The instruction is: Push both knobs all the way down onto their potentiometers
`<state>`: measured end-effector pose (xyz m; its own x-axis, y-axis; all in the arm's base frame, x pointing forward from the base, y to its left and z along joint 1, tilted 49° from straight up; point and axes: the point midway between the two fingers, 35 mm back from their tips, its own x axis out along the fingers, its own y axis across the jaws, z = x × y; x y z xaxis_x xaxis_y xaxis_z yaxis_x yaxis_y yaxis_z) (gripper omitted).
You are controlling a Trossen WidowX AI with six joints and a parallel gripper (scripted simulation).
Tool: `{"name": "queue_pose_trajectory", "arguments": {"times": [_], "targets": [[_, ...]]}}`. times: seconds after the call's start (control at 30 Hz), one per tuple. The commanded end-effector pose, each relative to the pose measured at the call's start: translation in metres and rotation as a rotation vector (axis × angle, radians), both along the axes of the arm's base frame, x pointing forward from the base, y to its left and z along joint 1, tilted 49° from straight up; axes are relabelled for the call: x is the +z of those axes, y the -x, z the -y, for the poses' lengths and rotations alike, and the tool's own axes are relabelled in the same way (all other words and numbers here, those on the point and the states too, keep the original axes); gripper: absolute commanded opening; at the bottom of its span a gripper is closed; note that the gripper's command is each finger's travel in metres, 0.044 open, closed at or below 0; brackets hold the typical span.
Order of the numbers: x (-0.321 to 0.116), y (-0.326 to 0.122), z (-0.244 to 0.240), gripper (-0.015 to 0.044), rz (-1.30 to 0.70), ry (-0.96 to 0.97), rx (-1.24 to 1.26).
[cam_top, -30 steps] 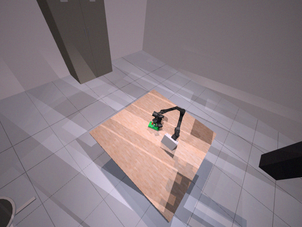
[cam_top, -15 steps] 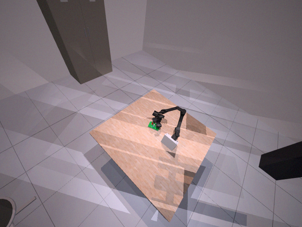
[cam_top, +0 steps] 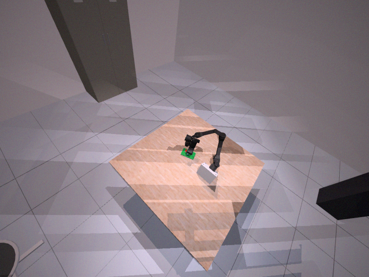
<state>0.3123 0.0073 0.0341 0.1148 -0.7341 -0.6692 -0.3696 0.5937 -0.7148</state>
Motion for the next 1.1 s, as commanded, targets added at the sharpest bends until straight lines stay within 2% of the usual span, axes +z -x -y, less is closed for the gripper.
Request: {"name": "queue_pose_trajectory", "arguments": {"times": [0.0,0.6,1.07], "targets": [[-0.001,-0.002,-0.005,0.0000,0.082,-0.014,-0.087],[0.000,-0.010,-0.027,0.0000,0.519,-0.050,-0.518],[-0.013,-0.011,-0.013,0.0000,0.537,-0.050,-0.533]]}}
